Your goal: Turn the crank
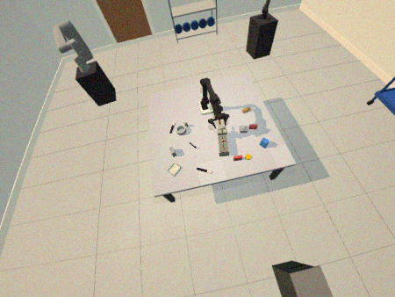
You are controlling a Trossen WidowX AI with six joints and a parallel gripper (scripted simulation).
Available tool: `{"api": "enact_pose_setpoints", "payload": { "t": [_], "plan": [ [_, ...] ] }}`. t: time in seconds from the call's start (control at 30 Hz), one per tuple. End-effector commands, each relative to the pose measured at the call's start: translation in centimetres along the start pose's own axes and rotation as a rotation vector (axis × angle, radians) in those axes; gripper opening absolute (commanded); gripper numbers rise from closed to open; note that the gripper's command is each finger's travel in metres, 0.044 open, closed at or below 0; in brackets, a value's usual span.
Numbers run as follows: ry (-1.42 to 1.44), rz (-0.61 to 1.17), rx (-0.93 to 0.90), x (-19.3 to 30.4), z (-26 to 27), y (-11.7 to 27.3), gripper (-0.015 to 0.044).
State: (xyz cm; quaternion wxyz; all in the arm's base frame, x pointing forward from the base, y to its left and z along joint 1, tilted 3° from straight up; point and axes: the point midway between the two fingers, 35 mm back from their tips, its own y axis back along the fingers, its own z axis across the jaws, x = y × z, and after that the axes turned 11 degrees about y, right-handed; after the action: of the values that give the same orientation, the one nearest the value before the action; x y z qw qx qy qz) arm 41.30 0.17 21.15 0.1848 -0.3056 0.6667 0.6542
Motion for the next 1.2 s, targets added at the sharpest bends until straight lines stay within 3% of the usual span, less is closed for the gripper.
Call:
{"api": "enact_pose_setpoints", "payload": {
  "t": [0.0,0.4,1.17],
  "plan": [
    [0.039,0.004,-0.041,-0.9,-1.5,-1.2,0.0440],
    [0.047,0.002,-0.048,2.0,-1.1,-5.5,0.0440],
    [0.046,0.002,-0.048,1.5,-1.3,-4.9,0.0440]
  ]
}}
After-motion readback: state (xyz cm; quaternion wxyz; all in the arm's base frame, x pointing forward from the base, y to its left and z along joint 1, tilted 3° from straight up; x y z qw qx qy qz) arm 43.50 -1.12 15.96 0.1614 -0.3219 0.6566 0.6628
